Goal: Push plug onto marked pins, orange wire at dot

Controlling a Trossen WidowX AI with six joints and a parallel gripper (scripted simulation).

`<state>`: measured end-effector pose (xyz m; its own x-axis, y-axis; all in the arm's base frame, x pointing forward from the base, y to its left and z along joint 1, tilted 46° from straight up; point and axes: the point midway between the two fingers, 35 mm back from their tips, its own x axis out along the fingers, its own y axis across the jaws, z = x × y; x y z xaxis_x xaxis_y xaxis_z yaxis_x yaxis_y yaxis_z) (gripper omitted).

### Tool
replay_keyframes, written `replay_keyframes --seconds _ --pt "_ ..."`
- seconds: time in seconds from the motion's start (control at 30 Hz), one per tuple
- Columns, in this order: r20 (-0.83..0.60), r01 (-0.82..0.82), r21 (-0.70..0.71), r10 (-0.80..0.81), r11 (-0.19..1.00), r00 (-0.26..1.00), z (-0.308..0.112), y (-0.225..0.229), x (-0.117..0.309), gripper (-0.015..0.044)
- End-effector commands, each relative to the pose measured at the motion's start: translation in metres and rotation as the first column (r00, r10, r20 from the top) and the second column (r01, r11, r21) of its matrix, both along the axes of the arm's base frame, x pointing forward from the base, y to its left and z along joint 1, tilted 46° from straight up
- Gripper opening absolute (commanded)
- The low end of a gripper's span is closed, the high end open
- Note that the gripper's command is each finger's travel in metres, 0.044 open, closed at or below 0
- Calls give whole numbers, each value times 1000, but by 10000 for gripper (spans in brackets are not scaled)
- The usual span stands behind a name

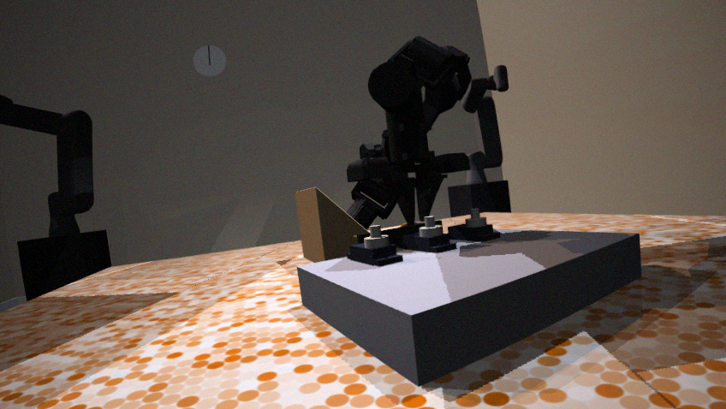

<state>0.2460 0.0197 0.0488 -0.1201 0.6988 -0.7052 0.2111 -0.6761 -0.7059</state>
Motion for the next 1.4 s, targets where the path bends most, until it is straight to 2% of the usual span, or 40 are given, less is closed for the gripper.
replay_keyframes --seconds 0.0,0.23,0.47,1.37 --pt "2 4 8 -4 1000 1000 -1 0 1 79" --pt "2 4 7 -4 1000 1000 2 -5 2 263" --pt "1 4 6 -4 1000 1000 40 -43 8 440" --pt "1 4 6 -4 1000 1000 40 -43 8 440"
